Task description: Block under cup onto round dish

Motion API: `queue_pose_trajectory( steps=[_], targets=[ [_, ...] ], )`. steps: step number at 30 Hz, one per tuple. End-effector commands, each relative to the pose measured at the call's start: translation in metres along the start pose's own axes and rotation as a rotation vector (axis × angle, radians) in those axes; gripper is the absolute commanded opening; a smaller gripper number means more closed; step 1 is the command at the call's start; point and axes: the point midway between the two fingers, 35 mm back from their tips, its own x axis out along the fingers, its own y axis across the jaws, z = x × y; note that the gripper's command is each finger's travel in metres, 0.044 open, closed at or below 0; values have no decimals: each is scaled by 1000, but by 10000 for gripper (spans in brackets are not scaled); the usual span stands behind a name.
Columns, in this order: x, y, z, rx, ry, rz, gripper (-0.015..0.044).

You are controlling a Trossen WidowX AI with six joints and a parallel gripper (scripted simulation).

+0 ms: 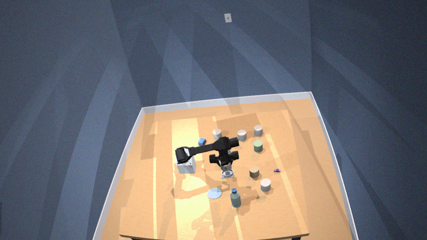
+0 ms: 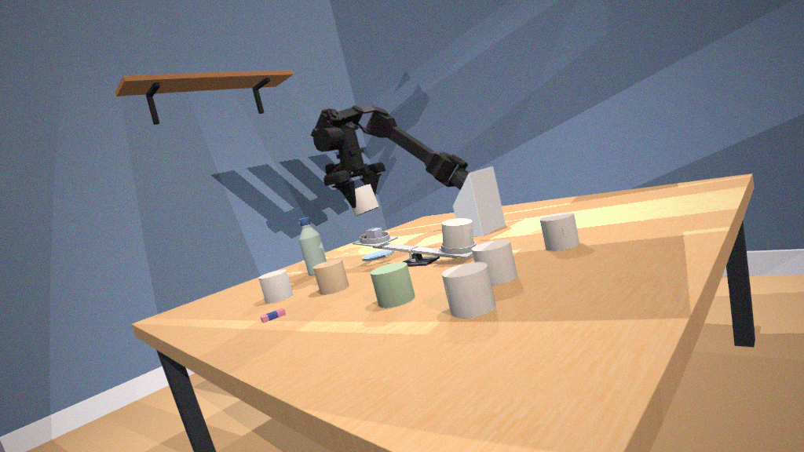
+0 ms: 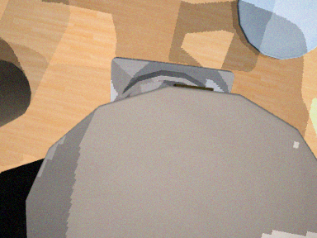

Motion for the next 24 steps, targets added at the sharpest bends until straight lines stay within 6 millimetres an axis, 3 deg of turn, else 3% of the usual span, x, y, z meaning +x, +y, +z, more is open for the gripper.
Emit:
queue_pose_trajectory(
  steps=[1, 14, 24],
  targets=[
    [0, 0, 0, -1, 0, 1, 0],
    [1, 0, 1, -1, 1, 0, 0],
    [25, -30, 40, 4, 55, -7, 0]
  ],
)
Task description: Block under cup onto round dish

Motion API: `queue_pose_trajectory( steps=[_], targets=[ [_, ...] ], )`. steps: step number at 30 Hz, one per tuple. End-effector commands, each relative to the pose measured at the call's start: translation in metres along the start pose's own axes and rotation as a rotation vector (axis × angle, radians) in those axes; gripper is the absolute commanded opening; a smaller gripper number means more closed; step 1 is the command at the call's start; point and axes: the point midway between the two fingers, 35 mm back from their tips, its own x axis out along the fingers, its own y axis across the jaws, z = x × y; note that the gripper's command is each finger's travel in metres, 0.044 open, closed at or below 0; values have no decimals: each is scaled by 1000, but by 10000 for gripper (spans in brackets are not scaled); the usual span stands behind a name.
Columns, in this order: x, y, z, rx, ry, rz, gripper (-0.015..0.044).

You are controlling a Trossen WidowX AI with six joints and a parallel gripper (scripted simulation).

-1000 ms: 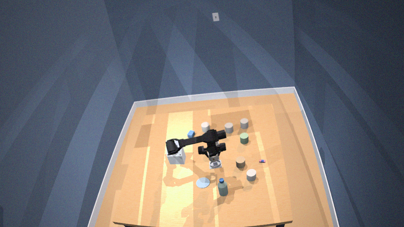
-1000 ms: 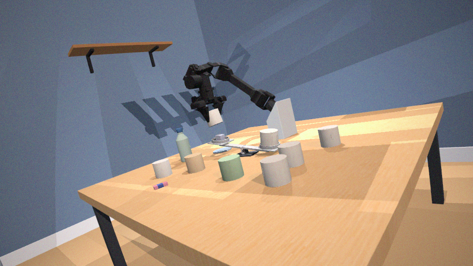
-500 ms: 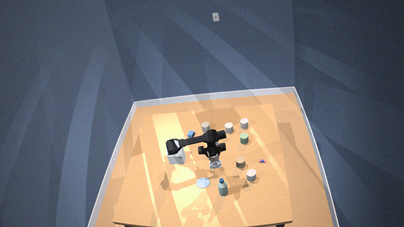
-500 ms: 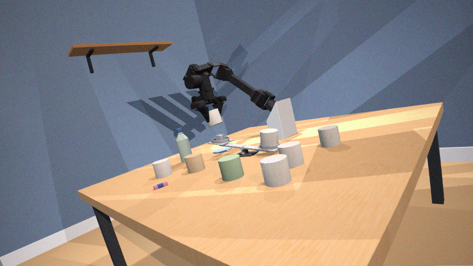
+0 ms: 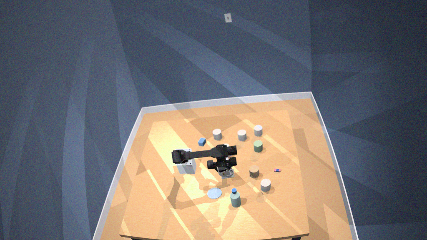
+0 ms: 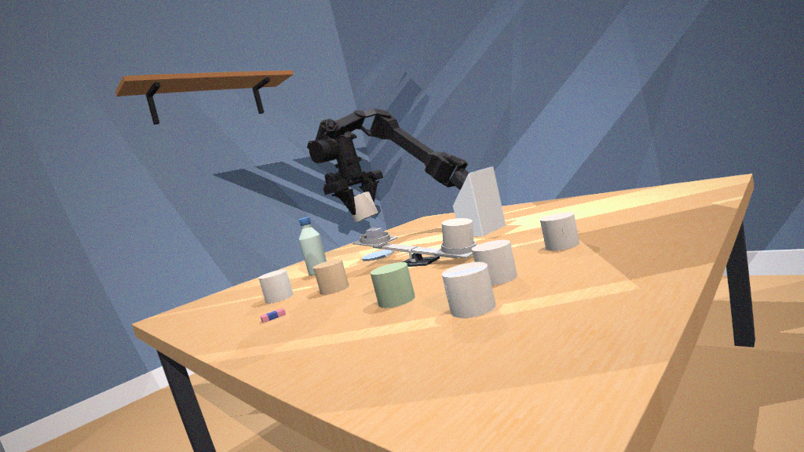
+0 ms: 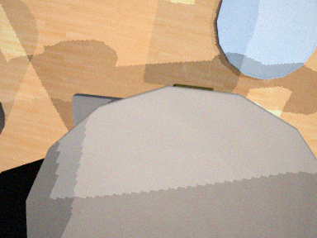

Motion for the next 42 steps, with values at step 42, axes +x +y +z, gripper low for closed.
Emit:
queue_pose_trajectory(
  steps=[42],
  targets=[
    [71, -186, 102, -2, -48, 21, 0]
  ],
)
